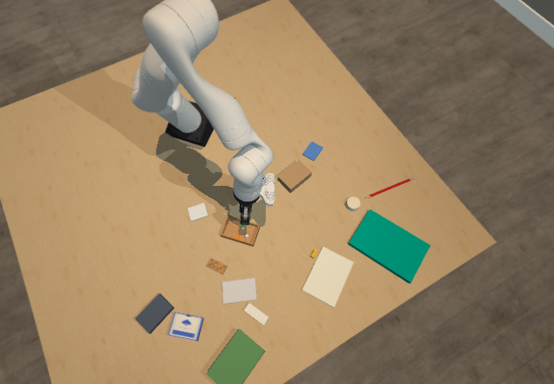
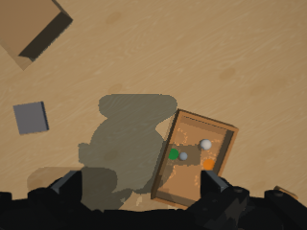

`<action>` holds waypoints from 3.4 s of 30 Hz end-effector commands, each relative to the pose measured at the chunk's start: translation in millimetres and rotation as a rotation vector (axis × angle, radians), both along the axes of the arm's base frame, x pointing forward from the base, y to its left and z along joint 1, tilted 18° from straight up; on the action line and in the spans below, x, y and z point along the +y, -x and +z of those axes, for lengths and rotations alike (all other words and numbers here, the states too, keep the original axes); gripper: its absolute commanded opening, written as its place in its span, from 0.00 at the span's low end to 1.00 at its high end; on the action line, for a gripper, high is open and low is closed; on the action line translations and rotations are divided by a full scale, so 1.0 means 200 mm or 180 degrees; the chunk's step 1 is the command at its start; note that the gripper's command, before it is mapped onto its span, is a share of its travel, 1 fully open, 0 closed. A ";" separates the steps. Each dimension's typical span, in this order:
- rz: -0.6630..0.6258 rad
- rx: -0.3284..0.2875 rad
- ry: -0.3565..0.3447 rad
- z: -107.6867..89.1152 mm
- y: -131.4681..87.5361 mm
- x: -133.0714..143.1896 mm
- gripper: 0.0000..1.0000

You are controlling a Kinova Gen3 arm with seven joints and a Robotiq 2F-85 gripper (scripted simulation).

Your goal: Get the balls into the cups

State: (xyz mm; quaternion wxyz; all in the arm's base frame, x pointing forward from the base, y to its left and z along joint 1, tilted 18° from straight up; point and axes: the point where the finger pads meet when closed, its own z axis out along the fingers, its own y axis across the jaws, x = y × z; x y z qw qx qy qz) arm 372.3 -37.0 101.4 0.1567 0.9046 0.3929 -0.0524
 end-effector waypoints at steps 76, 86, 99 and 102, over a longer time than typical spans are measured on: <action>-0.0633 -0.0550 -0.0225 -0.01 -0.11 -0.22 1.00; -0.0684 -0.0596 -0.0239 -0.01 -0.12 -0.24 1.00; -0.0727 -0.0636 -0.0251 0.00 -0.13 -0.26 1.00; -0.0735 -0.0643 -0.0253 0.00 -0.13 -0.26 1.00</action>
